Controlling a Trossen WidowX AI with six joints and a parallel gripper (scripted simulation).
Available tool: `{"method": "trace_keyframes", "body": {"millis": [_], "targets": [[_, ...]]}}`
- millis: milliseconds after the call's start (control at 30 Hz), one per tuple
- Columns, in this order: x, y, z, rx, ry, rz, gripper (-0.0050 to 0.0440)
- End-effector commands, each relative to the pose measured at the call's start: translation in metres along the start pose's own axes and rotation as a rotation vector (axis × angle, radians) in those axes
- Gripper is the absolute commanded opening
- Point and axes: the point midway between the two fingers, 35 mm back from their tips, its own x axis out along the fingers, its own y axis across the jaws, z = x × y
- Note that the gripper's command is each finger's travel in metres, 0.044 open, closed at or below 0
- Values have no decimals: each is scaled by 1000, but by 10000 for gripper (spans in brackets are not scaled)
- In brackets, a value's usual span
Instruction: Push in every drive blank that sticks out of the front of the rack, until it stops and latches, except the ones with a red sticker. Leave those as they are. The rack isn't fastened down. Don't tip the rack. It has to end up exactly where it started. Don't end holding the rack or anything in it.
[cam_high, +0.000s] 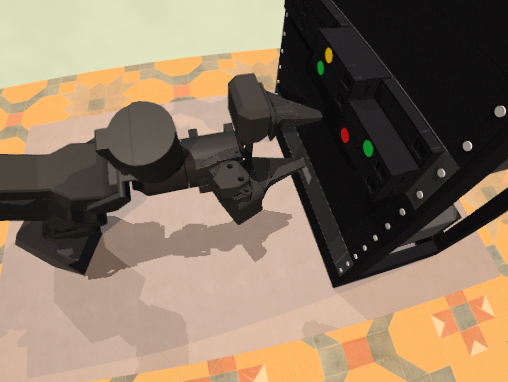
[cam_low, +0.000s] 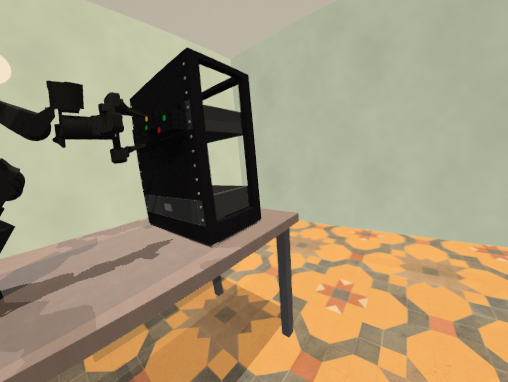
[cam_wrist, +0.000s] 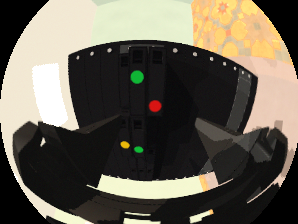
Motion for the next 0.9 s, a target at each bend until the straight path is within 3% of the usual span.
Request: {"method": "trace_keyframes", "body": {"millis": [0, 33, 867], "targets": [[0, 8, 2, 3, -3, 20, 440], [0, 8, 2, 3, -3, 20, 0], [0, 8, 2, 3, -3, 20, 0]]}}
